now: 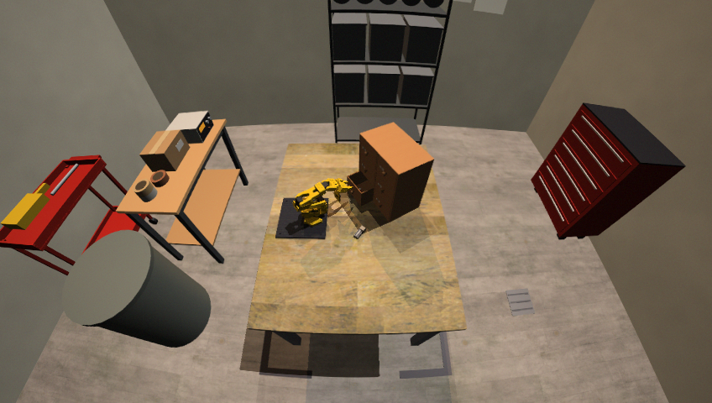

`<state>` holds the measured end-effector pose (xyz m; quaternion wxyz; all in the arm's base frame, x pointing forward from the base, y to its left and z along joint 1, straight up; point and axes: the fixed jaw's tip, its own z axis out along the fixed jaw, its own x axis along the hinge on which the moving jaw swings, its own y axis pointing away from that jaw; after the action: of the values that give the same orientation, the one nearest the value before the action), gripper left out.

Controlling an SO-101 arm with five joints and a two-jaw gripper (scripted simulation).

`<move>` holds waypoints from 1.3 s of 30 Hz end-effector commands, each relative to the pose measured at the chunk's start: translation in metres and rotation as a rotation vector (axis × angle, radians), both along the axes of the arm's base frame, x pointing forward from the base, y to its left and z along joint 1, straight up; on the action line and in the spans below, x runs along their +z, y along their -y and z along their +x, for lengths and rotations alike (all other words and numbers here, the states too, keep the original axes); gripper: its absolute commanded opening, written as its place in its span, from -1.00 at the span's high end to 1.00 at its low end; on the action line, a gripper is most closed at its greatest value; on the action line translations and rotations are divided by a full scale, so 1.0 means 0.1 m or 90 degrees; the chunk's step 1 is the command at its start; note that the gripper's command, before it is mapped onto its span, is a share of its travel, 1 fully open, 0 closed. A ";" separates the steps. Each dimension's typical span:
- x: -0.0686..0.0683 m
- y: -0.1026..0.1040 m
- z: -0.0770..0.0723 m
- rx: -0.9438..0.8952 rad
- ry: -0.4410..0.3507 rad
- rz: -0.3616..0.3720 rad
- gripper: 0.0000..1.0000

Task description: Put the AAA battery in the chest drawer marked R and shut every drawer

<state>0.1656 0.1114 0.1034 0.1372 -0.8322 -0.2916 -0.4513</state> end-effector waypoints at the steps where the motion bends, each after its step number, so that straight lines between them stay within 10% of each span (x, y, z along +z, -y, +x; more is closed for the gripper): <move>1: -0.07 0.00 0.02 -0.007 -0.012 -0.003 0.57; 39: -0.28 -0.02 0.07 -0.012 -0.018 -0.005 0.57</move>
<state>0.1735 0.1153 0.0825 0.1358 -0.8347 -0.2874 -0.4497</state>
